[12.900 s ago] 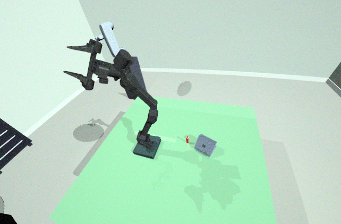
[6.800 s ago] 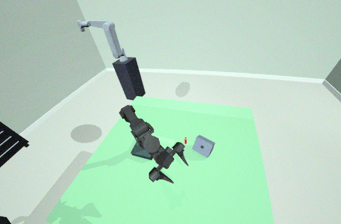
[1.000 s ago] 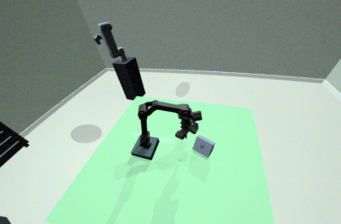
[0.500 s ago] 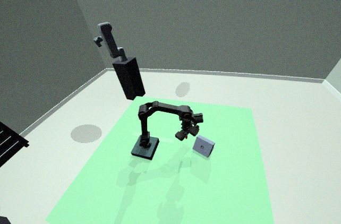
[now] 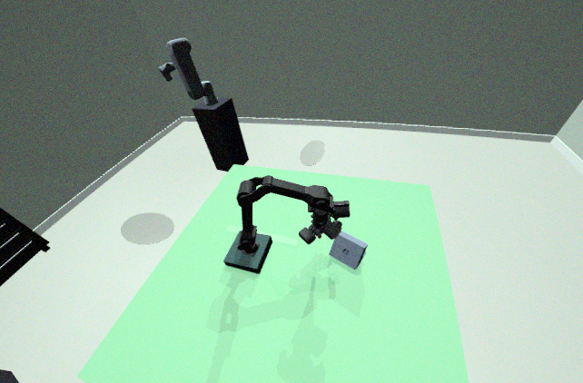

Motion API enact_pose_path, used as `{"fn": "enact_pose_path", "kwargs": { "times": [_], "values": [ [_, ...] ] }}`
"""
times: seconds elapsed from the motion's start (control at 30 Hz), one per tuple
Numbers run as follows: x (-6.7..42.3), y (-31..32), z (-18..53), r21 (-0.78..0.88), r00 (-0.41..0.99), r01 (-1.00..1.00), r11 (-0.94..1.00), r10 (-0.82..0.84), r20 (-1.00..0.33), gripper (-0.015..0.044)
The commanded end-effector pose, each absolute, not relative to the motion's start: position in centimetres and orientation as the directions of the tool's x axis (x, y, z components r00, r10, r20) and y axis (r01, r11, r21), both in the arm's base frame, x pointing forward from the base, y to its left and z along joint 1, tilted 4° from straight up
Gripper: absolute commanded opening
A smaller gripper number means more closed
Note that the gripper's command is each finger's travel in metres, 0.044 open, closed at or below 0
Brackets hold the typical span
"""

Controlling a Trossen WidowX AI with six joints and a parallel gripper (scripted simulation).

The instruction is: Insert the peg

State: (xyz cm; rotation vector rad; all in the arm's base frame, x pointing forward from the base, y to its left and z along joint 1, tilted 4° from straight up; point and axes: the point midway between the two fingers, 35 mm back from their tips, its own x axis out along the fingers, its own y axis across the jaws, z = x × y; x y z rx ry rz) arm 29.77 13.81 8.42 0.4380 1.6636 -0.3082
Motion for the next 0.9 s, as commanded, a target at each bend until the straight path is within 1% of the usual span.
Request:
{"fn": "enact_pose_path", "kwargs": {
  "times": [0.0, 0.87],
  "values": [
    [30.0, 13.6, 8.4, 0.061, -0.108, 0.488, 0.87, 0.13, -0.986, 0.0],
    [31.6, 11.8, 8.0, 0.112, -0.131, 0.688, 0.717, 0.275, -0.953, 0.0]
  ]
}}
